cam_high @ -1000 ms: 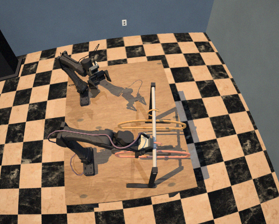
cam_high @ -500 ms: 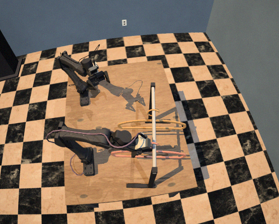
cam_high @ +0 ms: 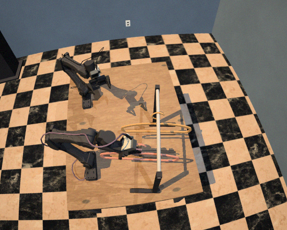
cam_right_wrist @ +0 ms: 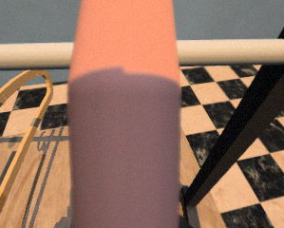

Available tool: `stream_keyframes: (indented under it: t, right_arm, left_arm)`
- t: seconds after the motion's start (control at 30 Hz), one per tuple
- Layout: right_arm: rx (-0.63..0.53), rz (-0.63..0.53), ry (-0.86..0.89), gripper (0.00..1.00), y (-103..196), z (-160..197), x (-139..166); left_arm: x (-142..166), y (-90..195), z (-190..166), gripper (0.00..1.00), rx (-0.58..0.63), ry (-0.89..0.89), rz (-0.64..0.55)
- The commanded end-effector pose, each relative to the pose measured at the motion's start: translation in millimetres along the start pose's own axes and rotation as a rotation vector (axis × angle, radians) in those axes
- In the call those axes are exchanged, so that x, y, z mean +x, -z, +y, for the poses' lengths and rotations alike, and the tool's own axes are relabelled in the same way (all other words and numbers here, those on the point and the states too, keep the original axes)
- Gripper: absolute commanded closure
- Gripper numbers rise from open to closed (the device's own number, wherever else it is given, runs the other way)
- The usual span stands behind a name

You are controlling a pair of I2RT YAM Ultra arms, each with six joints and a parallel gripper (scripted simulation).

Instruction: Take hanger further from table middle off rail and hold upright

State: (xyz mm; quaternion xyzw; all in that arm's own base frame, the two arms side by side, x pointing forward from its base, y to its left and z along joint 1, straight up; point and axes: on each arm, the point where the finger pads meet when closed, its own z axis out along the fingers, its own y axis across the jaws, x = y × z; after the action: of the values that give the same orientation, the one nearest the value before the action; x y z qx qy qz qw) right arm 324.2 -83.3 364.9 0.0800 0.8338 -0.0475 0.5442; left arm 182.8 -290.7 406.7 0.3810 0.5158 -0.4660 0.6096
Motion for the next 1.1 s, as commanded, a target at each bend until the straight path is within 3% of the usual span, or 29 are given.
stream_keyframes:
  t: [0.0,0.43,1.07]
  right_arm:
    - [-0.009,-0.004,0.009,1.0,22,0,6]
    - [-0.015,-0.043,0.015,1.0,64,0,15]
    - [-0.017,-0.088,0.028,1.0,69,-2,6]
  left_arm:
    - [-3,0,-7,0.0,0.036,0.004,-0.003]
    - [-3,1,-10,0.0,0.05,0.006,0.001]
    - [-4,1,-9,0.0,0.045,0.0,-0.003]
